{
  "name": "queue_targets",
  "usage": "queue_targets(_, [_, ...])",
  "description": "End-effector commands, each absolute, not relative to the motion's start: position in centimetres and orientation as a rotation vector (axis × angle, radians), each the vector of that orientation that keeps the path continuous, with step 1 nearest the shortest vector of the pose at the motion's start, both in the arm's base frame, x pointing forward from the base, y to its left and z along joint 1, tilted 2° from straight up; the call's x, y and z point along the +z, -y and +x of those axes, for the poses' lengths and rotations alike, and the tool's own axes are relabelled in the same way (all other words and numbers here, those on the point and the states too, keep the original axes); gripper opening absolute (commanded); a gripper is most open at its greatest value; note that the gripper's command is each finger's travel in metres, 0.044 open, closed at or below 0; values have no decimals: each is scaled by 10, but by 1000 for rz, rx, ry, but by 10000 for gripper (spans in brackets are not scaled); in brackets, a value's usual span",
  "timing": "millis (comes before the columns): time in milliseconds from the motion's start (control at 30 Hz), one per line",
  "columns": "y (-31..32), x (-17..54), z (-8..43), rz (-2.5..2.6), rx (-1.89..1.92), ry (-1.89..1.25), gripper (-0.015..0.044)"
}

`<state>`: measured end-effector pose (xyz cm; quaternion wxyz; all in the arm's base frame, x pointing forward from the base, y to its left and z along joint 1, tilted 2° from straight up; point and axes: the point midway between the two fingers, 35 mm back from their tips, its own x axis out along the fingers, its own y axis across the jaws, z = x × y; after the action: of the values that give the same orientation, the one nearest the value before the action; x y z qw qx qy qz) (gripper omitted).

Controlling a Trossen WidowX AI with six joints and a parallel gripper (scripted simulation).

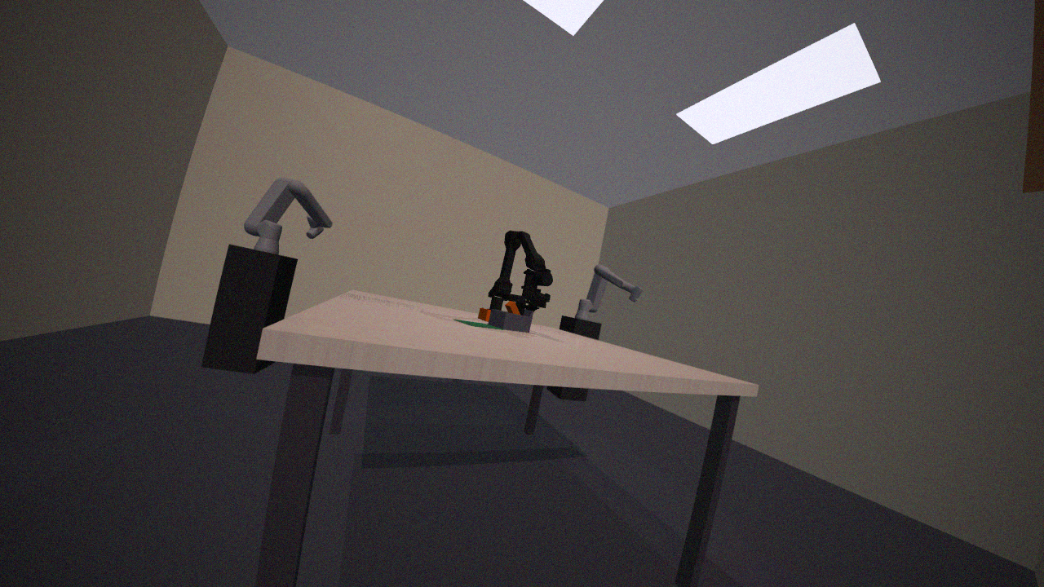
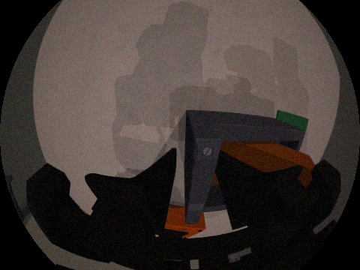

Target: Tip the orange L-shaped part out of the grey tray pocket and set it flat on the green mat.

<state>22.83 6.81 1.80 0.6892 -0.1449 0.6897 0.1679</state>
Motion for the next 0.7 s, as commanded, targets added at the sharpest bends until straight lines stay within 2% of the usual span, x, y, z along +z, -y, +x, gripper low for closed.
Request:
queue_targets(0, [-65, 15, 225, -325, 361, -1558, 180])
queue_targets(667, [-69, 19, 227, -324, 374, -1547, 180])
